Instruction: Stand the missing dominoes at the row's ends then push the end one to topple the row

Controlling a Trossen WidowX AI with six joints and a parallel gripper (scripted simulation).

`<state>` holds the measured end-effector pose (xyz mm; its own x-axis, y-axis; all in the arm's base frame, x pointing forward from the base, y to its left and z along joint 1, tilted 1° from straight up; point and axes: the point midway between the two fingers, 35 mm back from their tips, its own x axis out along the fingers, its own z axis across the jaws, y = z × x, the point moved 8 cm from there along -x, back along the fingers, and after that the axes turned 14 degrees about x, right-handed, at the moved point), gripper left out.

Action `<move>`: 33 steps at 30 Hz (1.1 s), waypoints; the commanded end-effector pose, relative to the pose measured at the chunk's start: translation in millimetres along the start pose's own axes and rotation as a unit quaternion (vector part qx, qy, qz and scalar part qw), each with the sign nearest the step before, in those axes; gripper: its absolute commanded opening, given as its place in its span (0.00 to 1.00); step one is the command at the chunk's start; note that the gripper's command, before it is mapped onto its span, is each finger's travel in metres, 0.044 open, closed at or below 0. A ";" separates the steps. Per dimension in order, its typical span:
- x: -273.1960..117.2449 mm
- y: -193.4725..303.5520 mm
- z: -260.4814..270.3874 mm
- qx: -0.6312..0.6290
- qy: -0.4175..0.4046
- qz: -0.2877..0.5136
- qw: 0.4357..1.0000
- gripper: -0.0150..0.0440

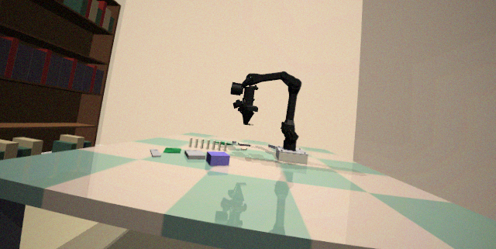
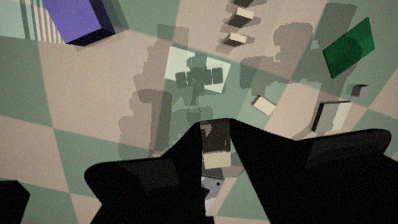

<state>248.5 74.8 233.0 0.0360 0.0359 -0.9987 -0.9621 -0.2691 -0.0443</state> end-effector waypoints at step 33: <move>12.5 6.8 73.3 0.433 0.052 -0.015 0.900 0.44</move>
<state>226.9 140.3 232.2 0.0416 0.0013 -0.9991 -0.8289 0.5584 -0.0338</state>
